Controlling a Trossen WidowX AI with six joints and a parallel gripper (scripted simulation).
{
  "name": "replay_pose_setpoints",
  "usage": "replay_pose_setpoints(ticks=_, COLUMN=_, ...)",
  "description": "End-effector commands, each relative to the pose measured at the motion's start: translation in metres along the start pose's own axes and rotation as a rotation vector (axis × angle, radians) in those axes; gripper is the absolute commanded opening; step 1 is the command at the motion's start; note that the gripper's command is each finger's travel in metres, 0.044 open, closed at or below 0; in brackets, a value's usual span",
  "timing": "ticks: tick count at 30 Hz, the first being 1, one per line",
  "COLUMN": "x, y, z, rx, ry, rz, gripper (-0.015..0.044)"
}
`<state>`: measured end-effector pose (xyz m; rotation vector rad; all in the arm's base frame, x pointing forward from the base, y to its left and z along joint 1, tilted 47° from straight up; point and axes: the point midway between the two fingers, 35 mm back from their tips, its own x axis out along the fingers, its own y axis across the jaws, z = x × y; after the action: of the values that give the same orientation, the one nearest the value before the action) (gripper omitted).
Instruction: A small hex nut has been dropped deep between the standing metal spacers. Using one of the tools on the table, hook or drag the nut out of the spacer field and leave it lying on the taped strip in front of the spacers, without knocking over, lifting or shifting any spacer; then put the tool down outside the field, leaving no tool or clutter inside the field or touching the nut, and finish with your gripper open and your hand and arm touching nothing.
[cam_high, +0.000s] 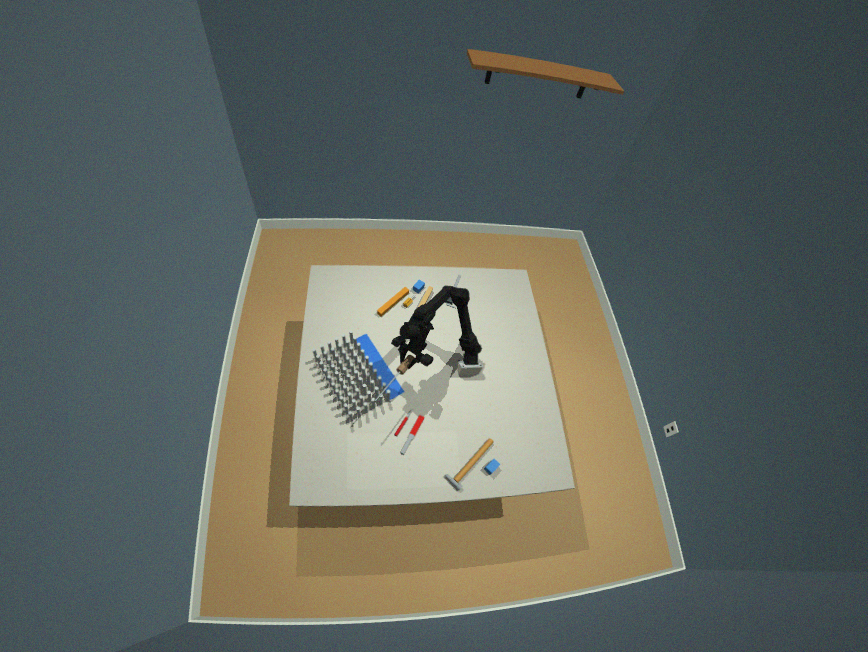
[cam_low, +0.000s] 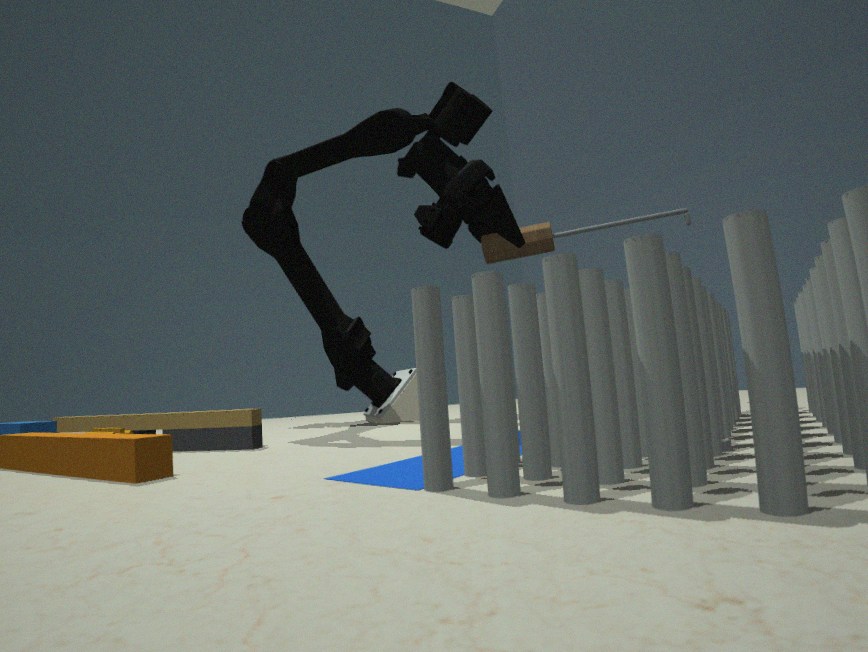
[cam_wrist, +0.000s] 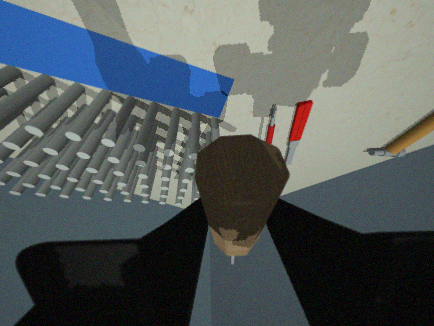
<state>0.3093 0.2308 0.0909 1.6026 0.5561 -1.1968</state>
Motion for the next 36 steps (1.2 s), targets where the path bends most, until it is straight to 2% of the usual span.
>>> replay_pose_setpoints(ticks=1, x=-0.013, y=0.021, z=0.016, rx=0.029, ry=0.003, rz=0.03, gripper=0.0)
replay_pose_setpoints(ticks=15, x=-0.054, y=0.086, z=0.089, rx=0.161, ry=-0.02, rz=0.139, gripper=0.0)
replay_pose_setpoints(ticks=28, x=-0.093, y=0.12, z=0.168, rx=0.28, ry=-0.062, rz=0.245, gripper=0.0)
replay_pose_setpoints(ticks=36, x=-0.084, y=0.124, z=0.177, rx=0.288, ry=-0.066, rz=0.245, gripper=0.0)
